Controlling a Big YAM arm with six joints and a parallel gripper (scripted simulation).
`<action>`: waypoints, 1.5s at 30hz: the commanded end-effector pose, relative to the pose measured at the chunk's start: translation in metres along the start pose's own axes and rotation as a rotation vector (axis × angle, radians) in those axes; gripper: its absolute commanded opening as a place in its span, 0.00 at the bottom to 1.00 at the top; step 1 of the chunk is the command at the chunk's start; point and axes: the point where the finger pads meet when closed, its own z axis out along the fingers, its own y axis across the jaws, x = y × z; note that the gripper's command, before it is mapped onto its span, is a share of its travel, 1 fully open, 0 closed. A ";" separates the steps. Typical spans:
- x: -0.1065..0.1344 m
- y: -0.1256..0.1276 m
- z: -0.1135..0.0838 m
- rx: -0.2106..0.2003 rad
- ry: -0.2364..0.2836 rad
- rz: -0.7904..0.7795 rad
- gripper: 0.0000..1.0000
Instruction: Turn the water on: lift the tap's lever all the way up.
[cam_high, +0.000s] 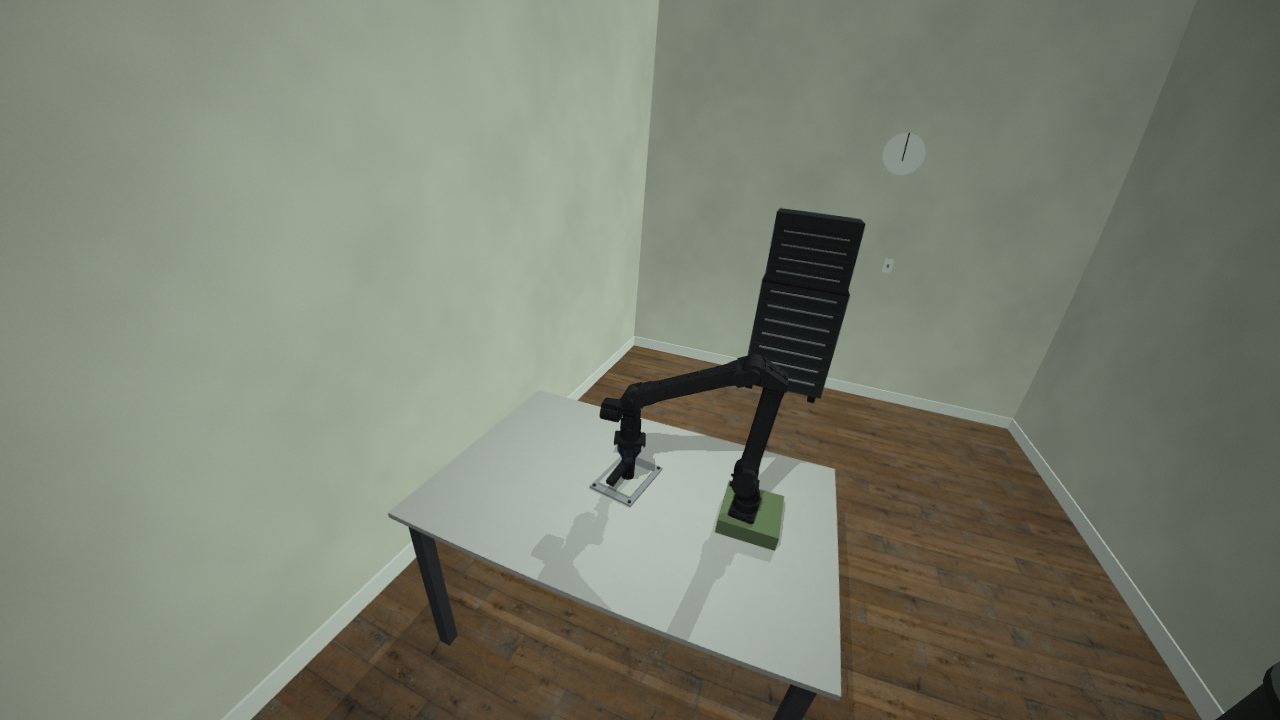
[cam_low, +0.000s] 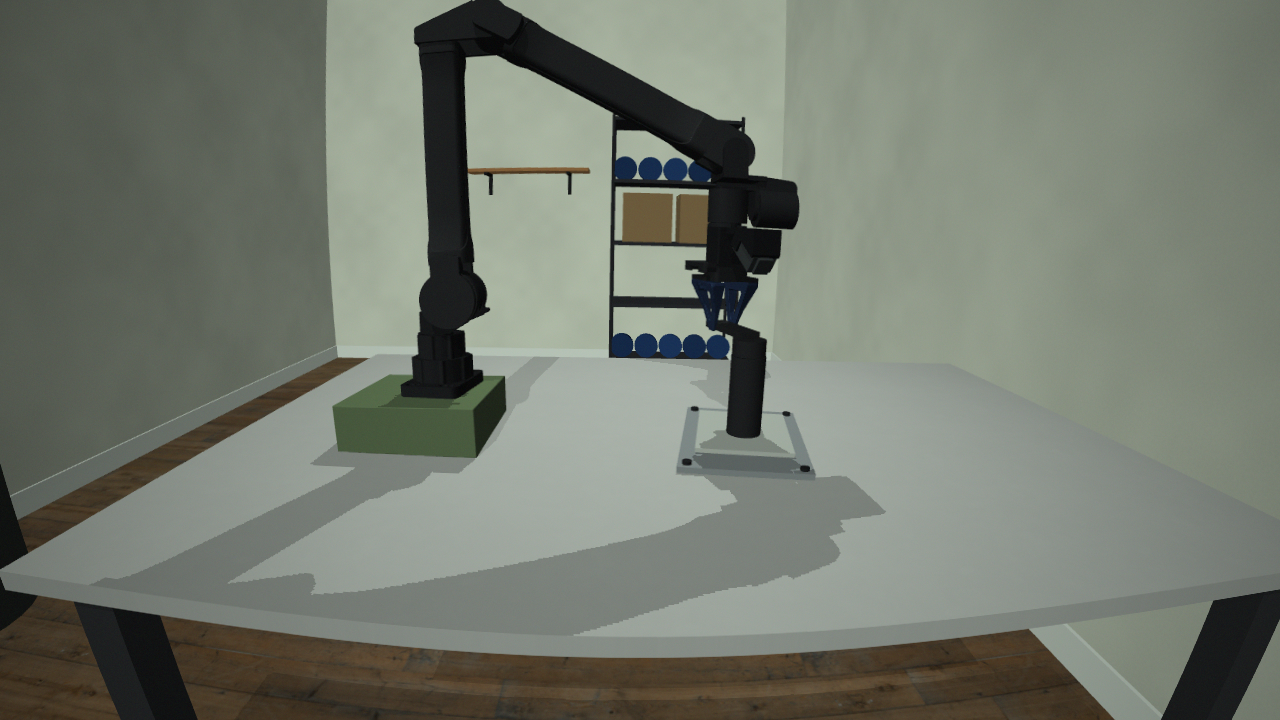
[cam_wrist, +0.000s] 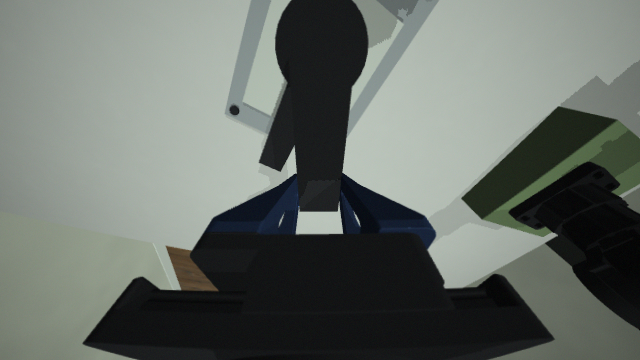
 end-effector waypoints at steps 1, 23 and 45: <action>-0.009 0.016 -0.029 -0.040 -0.010 -0.015 0.00; -0.021 0.017 -0.055 -0.060 -0.022 -0.009 0.00; -0.021 0.017 -0.056 -0.061 -0.022 -0.009 0.00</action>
